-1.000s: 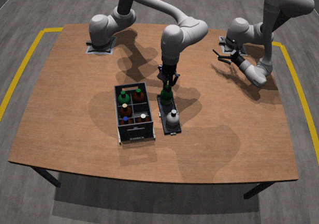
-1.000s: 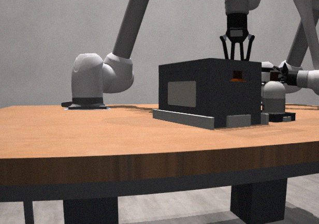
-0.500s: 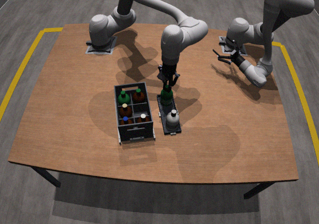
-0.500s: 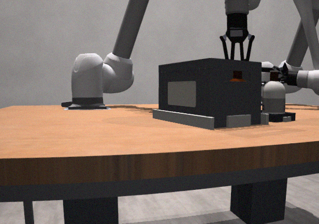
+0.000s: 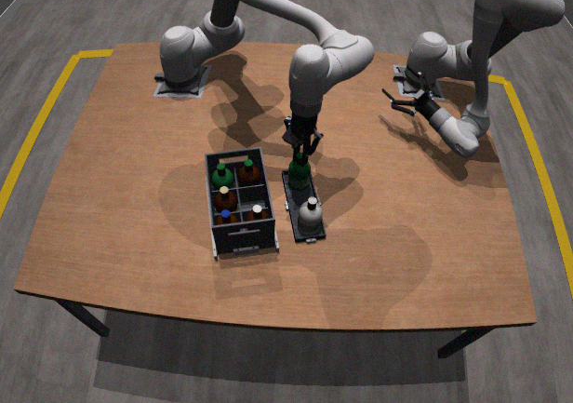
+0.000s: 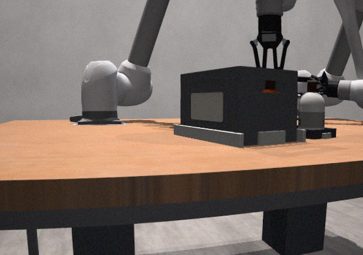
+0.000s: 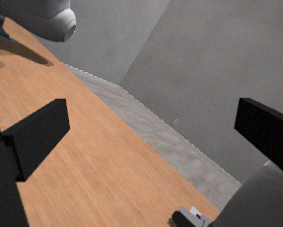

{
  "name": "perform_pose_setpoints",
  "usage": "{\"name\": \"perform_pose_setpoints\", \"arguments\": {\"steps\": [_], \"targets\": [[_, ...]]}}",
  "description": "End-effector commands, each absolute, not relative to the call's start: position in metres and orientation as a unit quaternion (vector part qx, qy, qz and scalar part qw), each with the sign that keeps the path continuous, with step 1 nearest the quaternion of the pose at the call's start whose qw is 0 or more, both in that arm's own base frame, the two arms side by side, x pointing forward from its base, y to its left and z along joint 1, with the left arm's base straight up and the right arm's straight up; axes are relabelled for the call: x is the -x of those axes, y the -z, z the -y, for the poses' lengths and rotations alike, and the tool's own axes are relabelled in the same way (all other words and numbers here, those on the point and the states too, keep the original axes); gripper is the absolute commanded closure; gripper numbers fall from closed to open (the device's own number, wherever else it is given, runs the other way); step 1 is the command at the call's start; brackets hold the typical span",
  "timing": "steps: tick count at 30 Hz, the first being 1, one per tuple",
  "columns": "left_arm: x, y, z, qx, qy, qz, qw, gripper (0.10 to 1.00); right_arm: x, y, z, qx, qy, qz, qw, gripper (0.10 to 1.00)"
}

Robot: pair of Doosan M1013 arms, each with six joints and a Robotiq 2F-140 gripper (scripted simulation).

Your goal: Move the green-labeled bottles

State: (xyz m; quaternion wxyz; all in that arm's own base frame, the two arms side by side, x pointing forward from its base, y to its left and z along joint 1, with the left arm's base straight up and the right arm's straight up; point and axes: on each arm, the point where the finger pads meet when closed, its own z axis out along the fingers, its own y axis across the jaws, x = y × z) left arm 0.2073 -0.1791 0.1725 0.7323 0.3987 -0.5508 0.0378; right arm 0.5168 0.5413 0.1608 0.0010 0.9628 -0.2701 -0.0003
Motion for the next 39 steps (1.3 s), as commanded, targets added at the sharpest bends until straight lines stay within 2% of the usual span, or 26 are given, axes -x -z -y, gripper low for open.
{"name": "perform_pose_setpoints", "arguments": {"steps": [1, 39], "targets": [[-0.207, -0.173, 0.179, -0.399, -0.038, 0.551, 0.732, 0.098, -0.517, -0.163, -0.542, -0.963, 0.0, 0.27, 0.0, 0.999], [-0.207, -0.173, 0.179, -0.399, -0.038, 0.551, 0.732, 0.098, -0.517, -0.196, -0.541, -0.963, 0.0, 0.27, 0.0, 0.999]]}}
